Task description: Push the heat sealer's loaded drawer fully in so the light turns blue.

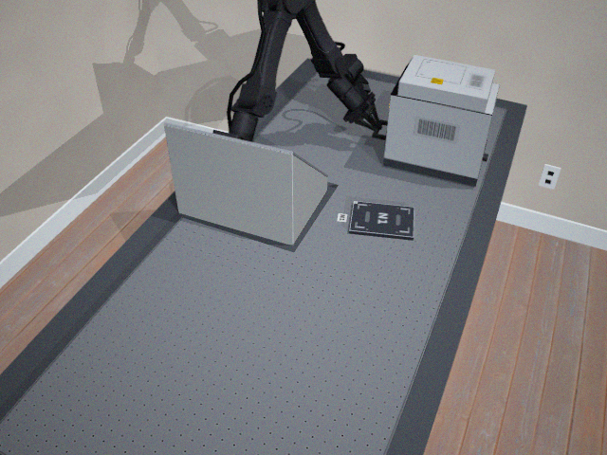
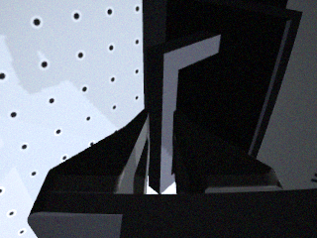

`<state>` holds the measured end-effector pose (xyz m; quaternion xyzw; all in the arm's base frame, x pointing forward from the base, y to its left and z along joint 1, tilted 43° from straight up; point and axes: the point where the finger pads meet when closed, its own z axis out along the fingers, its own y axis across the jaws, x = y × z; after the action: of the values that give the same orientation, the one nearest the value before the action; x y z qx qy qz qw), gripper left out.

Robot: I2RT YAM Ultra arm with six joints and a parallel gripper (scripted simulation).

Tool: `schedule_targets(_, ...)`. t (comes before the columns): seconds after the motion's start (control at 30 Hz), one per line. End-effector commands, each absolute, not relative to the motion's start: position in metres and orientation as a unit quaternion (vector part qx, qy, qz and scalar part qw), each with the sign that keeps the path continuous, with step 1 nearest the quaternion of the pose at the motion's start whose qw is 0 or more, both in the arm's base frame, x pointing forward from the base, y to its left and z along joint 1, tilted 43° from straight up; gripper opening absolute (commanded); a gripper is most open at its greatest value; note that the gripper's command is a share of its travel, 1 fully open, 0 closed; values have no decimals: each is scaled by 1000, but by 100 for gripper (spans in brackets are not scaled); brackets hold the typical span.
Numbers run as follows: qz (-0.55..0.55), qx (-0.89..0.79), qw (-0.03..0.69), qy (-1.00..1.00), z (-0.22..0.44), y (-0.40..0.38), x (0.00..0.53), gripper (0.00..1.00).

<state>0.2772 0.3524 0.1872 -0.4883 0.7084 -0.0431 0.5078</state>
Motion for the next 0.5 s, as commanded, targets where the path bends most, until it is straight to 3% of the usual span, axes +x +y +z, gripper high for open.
schedule_targets(0.0,-61,-455,529,714,194,350,316,0)
schedule_targets(0.47,-63,-454,520,720,184,347,297,0)
